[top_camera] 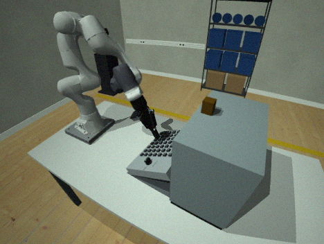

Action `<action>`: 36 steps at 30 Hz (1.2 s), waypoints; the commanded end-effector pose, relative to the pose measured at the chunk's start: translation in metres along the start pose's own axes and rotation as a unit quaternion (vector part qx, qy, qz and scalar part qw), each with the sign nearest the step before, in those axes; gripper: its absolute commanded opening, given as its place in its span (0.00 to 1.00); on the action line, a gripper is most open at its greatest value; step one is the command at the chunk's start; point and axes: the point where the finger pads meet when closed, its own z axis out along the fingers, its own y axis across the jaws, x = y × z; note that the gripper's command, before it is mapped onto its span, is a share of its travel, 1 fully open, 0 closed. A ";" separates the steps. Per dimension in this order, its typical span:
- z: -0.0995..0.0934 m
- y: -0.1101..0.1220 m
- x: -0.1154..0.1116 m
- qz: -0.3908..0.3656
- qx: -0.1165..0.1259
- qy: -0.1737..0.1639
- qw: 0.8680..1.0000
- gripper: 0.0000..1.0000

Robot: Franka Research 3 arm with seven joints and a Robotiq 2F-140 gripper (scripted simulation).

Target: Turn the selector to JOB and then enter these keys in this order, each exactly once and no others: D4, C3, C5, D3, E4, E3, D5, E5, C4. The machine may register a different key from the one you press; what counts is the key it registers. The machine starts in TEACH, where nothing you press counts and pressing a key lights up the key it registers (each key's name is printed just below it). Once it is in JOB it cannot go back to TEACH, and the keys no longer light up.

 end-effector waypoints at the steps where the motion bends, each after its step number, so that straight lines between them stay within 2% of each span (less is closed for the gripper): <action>1: 0.002 -0.001 0.000 0.012 -0.001 0.003 1.000 0.10; 14: 0.019 -0.001 0.000 0.012 -0.001 0.003 1.000 0.10; 36: 0.020 -0.001 0.000 0.012 -0.001 0.003 1.000 0.10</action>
